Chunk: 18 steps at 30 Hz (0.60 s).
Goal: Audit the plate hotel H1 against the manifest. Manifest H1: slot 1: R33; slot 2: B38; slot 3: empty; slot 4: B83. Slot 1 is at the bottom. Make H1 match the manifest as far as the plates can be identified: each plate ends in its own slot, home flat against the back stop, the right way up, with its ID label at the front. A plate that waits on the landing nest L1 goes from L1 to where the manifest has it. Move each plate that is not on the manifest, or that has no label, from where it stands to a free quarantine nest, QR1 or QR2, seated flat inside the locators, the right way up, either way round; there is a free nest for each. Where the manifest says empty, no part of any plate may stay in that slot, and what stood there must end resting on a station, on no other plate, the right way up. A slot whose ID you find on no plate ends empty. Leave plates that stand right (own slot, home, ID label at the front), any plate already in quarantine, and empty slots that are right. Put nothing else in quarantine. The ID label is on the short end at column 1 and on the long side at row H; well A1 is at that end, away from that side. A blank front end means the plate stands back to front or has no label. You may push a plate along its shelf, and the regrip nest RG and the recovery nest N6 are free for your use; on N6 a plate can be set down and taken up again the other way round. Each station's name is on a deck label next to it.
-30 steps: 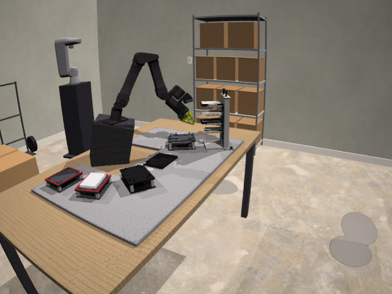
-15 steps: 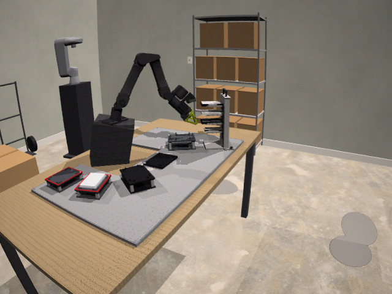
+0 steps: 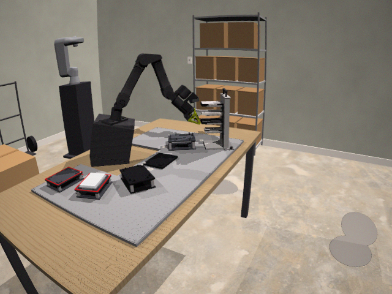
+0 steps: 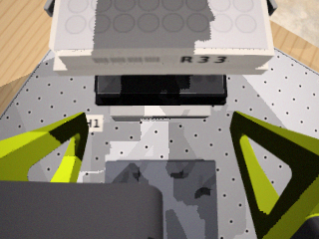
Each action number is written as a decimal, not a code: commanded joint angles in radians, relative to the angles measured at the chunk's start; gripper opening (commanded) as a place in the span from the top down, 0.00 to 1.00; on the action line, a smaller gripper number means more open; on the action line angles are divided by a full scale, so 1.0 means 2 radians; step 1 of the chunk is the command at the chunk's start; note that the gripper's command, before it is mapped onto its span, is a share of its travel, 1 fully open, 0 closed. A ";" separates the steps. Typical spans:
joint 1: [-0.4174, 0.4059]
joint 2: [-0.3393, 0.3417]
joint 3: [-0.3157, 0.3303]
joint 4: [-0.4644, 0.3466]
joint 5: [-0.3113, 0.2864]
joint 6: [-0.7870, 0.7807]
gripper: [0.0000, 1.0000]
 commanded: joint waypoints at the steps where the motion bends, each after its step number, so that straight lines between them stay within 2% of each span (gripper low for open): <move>1: -0.007 0.009 0.020 -0.014 -0.004 -0.003 0.00; 18: -0.014 0.031 0.064 -0.035 -0.009 -0.007 0.00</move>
